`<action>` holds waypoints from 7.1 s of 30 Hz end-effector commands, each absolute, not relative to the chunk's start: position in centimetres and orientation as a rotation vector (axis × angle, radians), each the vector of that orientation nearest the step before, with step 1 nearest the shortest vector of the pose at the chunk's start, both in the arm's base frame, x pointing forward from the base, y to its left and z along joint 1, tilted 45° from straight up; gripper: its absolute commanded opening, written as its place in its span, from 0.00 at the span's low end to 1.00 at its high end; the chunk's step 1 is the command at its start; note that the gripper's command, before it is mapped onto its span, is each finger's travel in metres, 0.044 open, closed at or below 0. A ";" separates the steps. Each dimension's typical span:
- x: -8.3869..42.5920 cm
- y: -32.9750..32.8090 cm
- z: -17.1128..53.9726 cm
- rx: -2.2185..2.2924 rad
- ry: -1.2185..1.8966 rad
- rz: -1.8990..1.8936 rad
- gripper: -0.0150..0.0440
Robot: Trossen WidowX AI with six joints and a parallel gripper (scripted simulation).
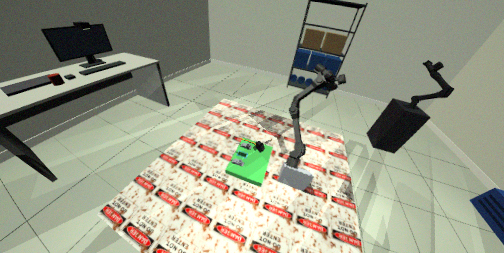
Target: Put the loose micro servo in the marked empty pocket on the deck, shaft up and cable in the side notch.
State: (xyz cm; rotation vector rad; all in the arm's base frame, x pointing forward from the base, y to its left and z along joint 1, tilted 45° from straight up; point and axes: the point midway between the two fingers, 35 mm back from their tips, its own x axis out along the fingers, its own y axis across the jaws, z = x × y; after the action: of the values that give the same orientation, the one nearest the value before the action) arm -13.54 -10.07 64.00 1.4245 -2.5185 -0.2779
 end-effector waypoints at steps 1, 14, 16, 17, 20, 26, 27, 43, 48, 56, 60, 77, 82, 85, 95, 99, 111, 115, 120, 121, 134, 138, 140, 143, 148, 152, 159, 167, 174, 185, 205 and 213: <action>-13.6 -10.0 64.0 1.421 -2.522 -0.273 0.98; -16.3 -7.4 64.1 1.259 -2.664 -0.049 1.00; -16.8 -6.8 64.0 1.218 -2.687 -0.009 1.00; -17.0 -6.5 64.0 1.205 -2.696 0.011 1.00; -17.9 -5.4 63.9 1.149 -2.737 0.116 1.00; -19.2 -3.1 63.7 1.006 -2.788 0.261 1.00; -19.4 -2.8 63.7 0.986 -2.794 0.277 1.00; -22.5 5.2 62.3 0.565 -2.812 0.802 1.00; -23.0 8.0 61.7 0.423 -2.764 0.982 1.00; -23.2 12.5 60.3 0.207 -2.660 1.218 1.00; -23.0 14.6 59.5 0.110 -2.594 1.320 1.00; -21.0 21.4 56.7 -0.204 -2.307 1.603 1.00; -19.9 24.1 55.4 -0.315 -2.154 1.704 1.00; -19.2 25.2 54.7 -0.356 -2.085 1.744 1.00; -17.0 28.4 52.8 -0.481 -1.872 1.828 1.00; -15.9 29.8 51.7 -0.534 -1.762 1.864 1.00; -10.7 34.4 47.8 -0.695 -1.322 1.926 1.00; -8.7 35.7 46.2 -0.737 -1.160 1.929 1.00; -6.2 36.8 44.7 -0.769 -0.999 1.911 1.00; -5.7 37.0 44.3 -0.775 -0.961 1.906 1.00; 1.7 38.6 39.3 -0.832 -0.498 1.789 1.00; 3.8 38.6 37.9 -0.826 -0.369 1.742 1.00; 4.9 38.6 37.3 -0.821 -0.310 1.717 1.00; 6.6 38.4 36.0 -0.816 -0.205 1.669 1.00; 9.5 37.9 34.0 -0.801 -0.038 1.581 1.00; 11.7 37.3 32.4 -0.784 0.090 1.502 1.00; 15.6 35.6 29.6 -0.744 0.293 1.347 1.00; 19.6 32.9 26.5 -0.687 0.507 1.147 1.00; 22.5 30.0 23.9 -0.626 0.673 0.962 1.00; 26.1 24.4 20.2 -0.520 0.891 0.639 1.00; 29.3 12.3 15.0 -0.323 1.155 -0.005 1.00; 29.1 7.3 13.4 -0.249 1.214 -0.280 1.00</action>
State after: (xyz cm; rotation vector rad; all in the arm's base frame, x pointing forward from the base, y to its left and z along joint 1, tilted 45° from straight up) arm 29.42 9.08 14.38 1.0963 -4.8822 0.7391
